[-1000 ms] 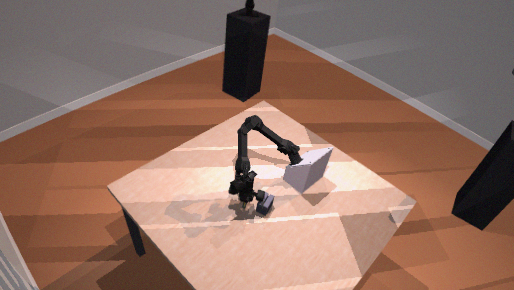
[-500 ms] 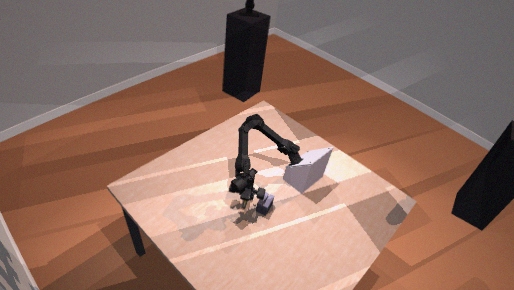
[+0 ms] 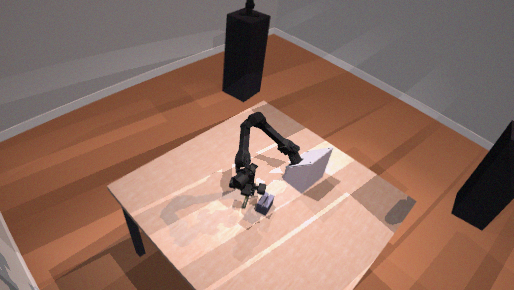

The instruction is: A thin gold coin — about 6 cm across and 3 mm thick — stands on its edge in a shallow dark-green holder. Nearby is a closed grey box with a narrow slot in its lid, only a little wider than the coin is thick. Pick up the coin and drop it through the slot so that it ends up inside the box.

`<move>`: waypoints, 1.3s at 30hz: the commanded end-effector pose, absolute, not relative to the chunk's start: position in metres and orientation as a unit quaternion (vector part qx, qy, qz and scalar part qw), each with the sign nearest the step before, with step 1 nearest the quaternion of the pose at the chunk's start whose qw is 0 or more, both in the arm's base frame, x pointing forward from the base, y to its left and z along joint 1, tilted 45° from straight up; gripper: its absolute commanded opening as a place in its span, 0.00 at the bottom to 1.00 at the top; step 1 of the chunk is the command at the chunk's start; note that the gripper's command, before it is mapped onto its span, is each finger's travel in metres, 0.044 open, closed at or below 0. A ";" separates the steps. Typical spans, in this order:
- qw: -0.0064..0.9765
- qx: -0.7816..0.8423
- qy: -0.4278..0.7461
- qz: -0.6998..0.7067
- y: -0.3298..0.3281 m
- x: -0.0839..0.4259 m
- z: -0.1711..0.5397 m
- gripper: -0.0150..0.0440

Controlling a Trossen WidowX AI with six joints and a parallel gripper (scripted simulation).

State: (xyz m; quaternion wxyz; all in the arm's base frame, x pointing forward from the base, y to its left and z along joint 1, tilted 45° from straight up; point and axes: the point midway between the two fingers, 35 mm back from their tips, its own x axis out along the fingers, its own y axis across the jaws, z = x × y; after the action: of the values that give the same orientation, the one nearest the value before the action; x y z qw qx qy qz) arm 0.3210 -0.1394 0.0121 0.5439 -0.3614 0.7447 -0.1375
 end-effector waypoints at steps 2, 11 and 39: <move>0.548 -0.359 0.742 -0.140 -0.129 0.324 0.024 0.25; 0.548 -0.360 0.742 -0.141 -0.114 0.325 0.040 0.25; 0.588 -0.291 0.721 -0.225 -0.093 0.313 0.024 0.25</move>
State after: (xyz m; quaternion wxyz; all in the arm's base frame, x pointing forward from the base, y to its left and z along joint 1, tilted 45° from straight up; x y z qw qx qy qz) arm 0.3165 -0.1008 0.0323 0.5885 -0.2926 0.7188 -0.2265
